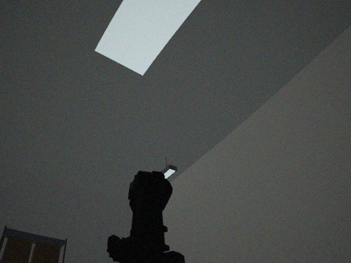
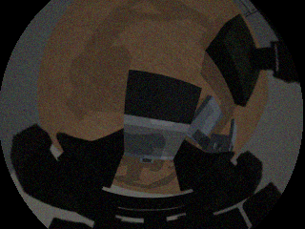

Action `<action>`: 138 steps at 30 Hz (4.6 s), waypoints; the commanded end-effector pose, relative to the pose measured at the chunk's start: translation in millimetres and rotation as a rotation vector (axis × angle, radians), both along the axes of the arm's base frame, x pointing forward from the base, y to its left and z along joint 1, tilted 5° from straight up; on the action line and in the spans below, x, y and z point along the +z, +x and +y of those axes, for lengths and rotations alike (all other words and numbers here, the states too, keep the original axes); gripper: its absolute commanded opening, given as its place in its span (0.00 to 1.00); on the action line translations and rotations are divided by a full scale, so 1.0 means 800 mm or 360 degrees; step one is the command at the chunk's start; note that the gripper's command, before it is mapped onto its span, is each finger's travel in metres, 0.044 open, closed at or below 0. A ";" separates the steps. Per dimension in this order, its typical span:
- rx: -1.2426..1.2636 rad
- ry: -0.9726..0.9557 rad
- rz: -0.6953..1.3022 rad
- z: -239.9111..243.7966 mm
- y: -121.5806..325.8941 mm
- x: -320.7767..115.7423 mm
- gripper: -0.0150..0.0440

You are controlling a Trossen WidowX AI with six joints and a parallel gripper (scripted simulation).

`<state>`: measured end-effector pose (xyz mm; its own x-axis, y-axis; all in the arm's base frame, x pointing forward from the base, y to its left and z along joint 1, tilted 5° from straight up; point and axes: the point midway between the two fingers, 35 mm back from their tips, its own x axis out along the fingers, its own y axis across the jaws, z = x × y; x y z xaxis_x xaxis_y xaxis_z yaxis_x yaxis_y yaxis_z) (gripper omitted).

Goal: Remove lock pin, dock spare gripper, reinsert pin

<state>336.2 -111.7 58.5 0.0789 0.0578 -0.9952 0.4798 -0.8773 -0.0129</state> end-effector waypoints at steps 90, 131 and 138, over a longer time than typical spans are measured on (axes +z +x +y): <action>-0.0584 0.0054 0.0087 0.006 -0.010 0.003 1.00; 0.2176 -0.0580 -0.0822 -0.012 -0.029 0.078 1.00; 0.3131 -0.1211 -0.0929 -0.013 -0.040 0.084 1.00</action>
<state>318.1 -125.7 127.9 0.5069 0.1159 -0.8542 0.8097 0.2758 0.5179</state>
